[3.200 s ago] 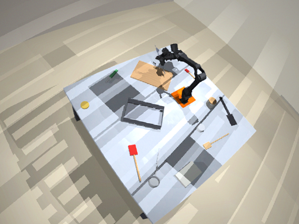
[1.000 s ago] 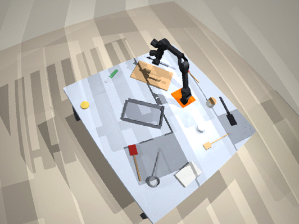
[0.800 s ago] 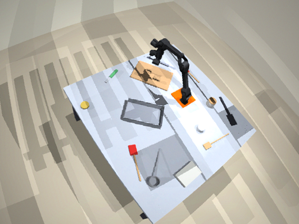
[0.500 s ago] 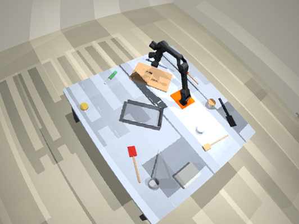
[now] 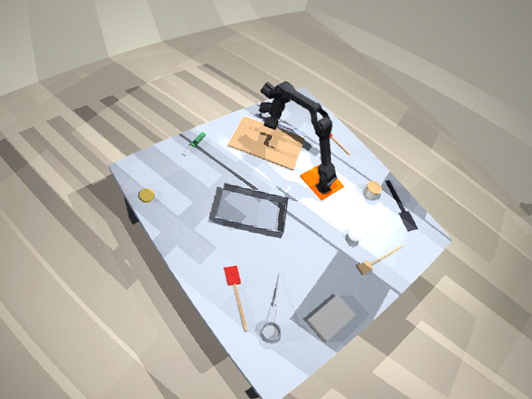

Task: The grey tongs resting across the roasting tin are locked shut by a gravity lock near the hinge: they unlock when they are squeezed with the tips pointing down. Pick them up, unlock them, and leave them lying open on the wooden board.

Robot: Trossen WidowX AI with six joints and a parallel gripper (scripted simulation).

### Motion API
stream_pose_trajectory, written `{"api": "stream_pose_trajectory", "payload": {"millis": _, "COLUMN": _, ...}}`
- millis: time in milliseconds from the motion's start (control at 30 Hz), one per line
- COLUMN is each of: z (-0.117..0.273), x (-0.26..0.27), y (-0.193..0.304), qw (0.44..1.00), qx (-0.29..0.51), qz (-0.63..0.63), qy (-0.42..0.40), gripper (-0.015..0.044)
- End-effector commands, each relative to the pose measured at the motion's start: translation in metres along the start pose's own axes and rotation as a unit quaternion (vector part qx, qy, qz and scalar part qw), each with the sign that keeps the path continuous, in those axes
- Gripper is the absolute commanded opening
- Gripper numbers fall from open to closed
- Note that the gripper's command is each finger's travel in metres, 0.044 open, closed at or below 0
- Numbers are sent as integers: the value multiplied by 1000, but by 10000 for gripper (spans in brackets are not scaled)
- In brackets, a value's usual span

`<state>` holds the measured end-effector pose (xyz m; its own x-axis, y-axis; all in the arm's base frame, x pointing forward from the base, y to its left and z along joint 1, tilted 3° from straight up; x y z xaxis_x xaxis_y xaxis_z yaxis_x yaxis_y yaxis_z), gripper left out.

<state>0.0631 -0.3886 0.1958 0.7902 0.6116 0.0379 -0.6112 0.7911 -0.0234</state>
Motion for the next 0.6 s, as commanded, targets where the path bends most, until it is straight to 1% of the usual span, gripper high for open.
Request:
{"api": "stream_pose_trajectory", "payload": {"millis": 0, "z": -5, "x": -1, "y": -1, "qw": 1000, "qx": 0, "qz": -2, "qy": 3, "gripper": -150}}
{"api": "stream_pose_trajectory", "payload": {"millis": 567, "z": -33, "x": -1, "y": -1, "qw": 1000, "qx": 4, "qz": -4, "qy": 5, "gripper": -150}}
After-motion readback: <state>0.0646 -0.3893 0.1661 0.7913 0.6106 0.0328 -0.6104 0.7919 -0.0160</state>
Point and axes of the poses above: the point midway between the two fingers, 35 mm back from their tips, its own z axis back along the fingers, its own x axis across the jaws, y = z × x, the point moved 5 cm from there along z, back along the fingers, and after that the axes turned 3 degrees about z, right-handed, at the moved point
